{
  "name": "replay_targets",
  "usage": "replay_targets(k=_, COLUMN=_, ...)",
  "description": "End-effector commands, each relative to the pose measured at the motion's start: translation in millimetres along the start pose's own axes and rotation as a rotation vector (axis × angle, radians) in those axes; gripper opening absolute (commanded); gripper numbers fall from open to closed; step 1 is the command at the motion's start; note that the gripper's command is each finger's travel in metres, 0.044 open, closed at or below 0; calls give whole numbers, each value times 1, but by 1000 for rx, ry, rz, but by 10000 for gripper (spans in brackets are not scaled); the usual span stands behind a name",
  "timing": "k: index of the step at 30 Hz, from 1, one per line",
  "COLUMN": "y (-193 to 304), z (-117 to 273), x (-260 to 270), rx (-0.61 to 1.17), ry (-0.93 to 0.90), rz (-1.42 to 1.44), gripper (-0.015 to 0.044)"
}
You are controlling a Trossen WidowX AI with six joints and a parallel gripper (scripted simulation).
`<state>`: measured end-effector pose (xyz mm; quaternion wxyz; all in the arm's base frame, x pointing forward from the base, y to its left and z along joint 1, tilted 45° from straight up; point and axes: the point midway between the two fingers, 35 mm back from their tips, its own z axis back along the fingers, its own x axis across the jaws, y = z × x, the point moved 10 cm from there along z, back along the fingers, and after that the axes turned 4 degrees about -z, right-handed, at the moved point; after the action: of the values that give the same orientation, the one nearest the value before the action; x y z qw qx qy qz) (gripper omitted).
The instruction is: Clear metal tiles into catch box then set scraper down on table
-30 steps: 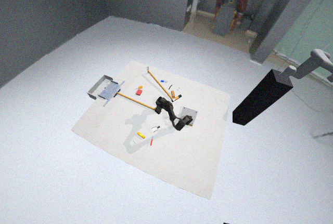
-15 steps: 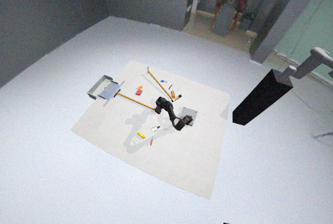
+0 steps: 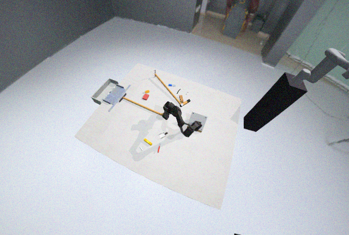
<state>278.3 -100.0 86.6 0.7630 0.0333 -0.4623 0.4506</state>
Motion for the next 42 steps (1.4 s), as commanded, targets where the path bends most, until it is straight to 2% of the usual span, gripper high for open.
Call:
replay_targets(k=1, y=0, z=0, x=0, rx=-1, ry=0, rz=0, gripper=0)
replay_targets(k=20, y=2, z=3, x=-2, rx=6, ry=-3, rz=9, gripper=0)
replay_targets(k=36, y=2, z=3, x=0, rx=8, ry=3, rz=1, gripper=420)
replay_targets(k=37, y=1, z=4, x=-1, rx=8, ry=4, rz=1, gripper=440)
replay_targets(k=42, y=-6, z=14, x=-3, rx=13, ry=11, rz=4, gripper=440)
